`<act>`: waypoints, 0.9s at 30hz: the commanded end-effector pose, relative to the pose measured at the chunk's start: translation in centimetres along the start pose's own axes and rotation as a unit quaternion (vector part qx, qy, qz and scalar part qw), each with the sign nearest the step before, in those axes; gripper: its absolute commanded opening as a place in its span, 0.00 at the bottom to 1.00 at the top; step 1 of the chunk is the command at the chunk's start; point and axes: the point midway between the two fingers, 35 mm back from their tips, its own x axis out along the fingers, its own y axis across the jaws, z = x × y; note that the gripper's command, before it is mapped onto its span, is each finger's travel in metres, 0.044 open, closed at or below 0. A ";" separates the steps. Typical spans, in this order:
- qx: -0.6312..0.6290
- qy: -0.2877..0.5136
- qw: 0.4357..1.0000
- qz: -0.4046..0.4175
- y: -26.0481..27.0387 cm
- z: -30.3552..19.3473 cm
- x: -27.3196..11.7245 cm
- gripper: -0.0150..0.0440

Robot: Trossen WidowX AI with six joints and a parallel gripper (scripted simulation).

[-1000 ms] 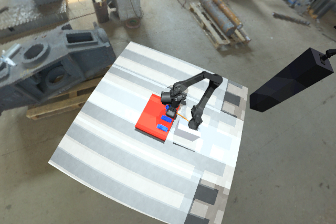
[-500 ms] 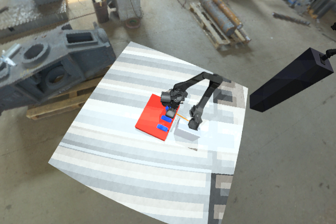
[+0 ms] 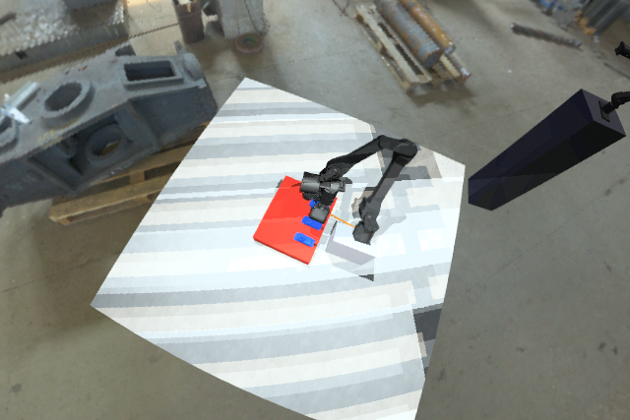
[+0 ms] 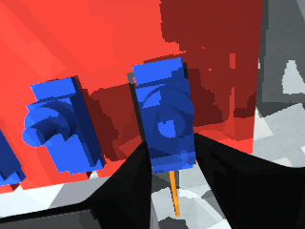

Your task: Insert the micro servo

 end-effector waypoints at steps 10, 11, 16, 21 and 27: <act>-0.001 -0.002 1.000 -0.003 -0.1 0.1 1.2 0.25; -0.001 -0.002 1.000 -0.003 -0.1 0.1 1.3 0.25; -0.001 -0.002 1.000 -0.003 -0.1 0.1 1.8 0.25; -0.001 -0.002 1.000 -0.003 0.0 -0.1 1.6 0.43; -0.001 -0.002 1.000 -0.003 0.0 -0.1 1.4 0.57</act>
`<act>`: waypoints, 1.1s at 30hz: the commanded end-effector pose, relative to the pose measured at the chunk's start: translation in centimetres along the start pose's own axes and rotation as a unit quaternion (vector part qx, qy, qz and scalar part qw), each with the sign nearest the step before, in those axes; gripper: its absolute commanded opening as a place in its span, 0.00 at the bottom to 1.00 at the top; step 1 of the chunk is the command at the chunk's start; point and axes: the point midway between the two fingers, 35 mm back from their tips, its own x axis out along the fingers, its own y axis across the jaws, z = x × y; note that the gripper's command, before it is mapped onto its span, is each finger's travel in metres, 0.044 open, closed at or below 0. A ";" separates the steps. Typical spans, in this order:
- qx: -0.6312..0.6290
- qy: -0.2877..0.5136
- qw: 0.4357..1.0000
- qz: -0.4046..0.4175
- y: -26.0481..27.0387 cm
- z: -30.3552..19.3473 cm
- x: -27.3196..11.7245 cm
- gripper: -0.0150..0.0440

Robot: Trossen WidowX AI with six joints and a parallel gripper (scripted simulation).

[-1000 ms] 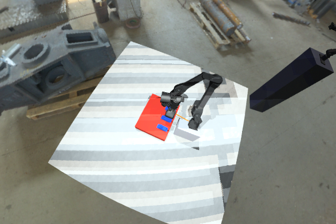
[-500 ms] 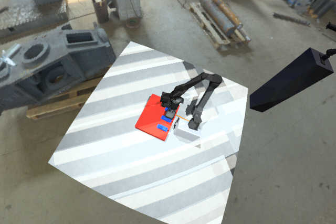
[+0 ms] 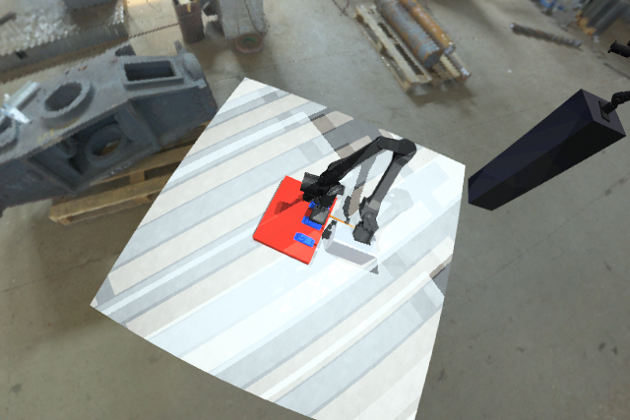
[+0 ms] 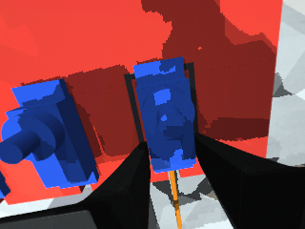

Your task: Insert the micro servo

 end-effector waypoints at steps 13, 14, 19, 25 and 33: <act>0.000 -0.002 1.000 -0.003 -0.1 0.1 -3.2 0.62; 0.000 -0.002 1.000 -0.003 -0.1 0.4 -3.4 0.66; 0.001 -0.002 1.000 -0.001 -0.3 3.7 -5.5 0.88; 0.002 -0.003 1.000 0.000 -0.2 9.0 -8.8 1.00; 0.003 -0.003 1.000 0.001 -0.1 10.9 -10.2 1.00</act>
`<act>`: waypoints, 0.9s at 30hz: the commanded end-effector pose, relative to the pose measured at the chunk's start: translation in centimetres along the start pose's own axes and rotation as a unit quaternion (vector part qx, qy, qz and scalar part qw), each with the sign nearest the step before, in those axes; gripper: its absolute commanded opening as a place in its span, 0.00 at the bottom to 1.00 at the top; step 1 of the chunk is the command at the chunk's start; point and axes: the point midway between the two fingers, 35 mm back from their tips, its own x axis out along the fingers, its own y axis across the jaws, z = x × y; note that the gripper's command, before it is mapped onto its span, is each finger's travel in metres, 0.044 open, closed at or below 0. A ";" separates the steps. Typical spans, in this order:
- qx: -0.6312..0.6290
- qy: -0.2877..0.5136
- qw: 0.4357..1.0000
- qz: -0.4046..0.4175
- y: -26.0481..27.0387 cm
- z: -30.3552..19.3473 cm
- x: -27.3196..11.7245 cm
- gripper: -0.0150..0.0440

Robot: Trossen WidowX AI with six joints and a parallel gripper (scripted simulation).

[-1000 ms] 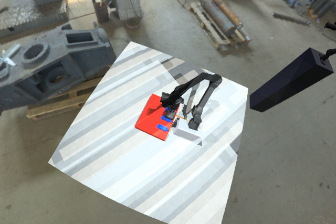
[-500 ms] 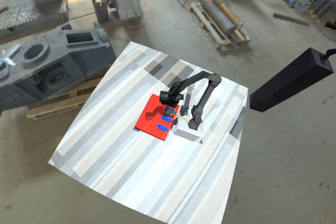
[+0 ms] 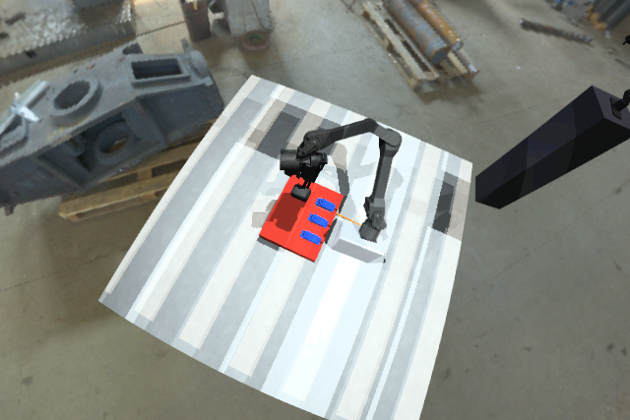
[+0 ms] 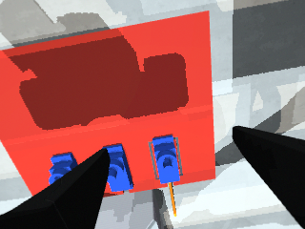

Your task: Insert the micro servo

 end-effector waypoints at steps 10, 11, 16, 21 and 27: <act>0.000 0.000 1.000 -0.001 -0.1 -0.3 -4.4 1.00; 0.000 0.000 1.000 -0.001 -0.1 -0.3 -4.4 1.00; 0.000 0.000 1.000 -0.001 -0.1 -0.3 -4.4 1.00; 0.000 0.000 1.000 -0.001 -0.1 -0.3 -4.4 1.00; 0.000 0.000 1.000 -0.001 -0.1 -0.3 -4.4 1.00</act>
